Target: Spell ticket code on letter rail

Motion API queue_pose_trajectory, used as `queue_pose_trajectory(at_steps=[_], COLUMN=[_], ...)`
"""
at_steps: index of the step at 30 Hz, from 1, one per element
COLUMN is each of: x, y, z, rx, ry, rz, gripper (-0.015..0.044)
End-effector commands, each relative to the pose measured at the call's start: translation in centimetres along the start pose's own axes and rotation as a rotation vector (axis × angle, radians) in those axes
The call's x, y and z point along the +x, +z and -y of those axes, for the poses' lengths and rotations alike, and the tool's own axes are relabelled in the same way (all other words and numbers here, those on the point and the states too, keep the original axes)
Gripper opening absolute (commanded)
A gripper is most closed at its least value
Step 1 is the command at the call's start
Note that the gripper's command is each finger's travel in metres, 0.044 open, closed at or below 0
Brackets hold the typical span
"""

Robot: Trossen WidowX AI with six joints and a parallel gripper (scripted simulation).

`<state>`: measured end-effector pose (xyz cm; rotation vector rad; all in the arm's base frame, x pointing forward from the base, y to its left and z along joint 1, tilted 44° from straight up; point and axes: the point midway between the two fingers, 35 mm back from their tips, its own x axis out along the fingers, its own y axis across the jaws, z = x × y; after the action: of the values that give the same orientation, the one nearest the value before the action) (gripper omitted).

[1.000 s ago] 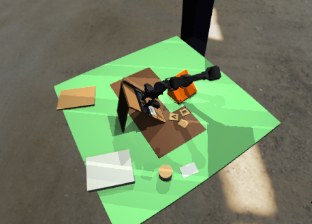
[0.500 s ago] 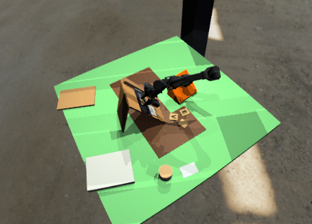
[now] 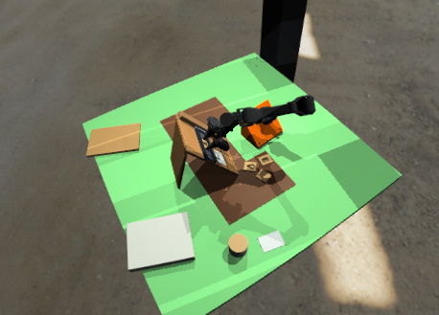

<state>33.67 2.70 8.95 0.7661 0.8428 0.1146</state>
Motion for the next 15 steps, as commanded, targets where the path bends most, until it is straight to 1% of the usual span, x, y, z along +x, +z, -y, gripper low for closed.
queue_pose_trajectory(at_steps=[1,15], x=[0.0,0.0], y=[0.0,0.0], z=[0.3,1.3], rx=[-0.005,-0.006], ry=[0.002,0.002], rz=[0.0,0.0], gripper=[0.0,0.0])
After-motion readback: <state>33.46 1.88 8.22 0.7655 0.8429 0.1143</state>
